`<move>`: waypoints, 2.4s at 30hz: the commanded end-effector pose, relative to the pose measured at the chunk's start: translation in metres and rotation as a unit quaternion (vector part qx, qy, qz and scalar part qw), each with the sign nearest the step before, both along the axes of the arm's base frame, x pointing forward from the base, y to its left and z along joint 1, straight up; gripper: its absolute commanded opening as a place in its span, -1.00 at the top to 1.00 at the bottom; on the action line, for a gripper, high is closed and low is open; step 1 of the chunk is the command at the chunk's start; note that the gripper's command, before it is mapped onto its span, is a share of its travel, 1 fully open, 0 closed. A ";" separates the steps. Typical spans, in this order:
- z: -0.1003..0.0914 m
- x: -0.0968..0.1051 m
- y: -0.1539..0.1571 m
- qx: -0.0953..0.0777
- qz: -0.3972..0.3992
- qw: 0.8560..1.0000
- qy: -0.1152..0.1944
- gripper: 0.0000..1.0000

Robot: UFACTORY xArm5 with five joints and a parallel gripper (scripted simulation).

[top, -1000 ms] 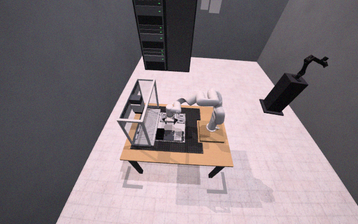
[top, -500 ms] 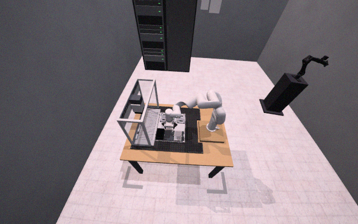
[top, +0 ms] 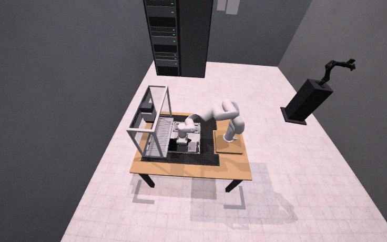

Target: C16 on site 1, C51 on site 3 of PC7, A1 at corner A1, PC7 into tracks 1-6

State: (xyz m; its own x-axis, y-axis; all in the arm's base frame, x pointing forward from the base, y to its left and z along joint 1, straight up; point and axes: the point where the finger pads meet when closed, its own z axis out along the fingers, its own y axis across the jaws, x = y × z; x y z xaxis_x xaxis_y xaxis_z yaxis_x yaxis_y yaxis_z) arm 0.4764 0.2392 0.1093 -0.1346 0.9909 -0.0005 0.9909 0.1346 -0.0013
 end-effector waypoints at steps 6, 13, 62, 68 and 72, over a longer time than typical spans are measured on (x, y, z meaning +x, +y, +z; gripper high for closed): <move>0.002 -0.003 0.036 0.000 0.000 1.000 -0.002 -1.00; 0.002 -0.007 0.066 0.000 0.000 1.000 -0.002 -1.00; -0.048 -0.007 0.066 0.000 0.000 1.000 -0.002 -1.00; -0.058 -0.007 0.066 0.000 0.000 1.000 -0.002 -1.00; -0.065 -0.007 0.066 0.000 0.000 1.000 -0.002 -1.00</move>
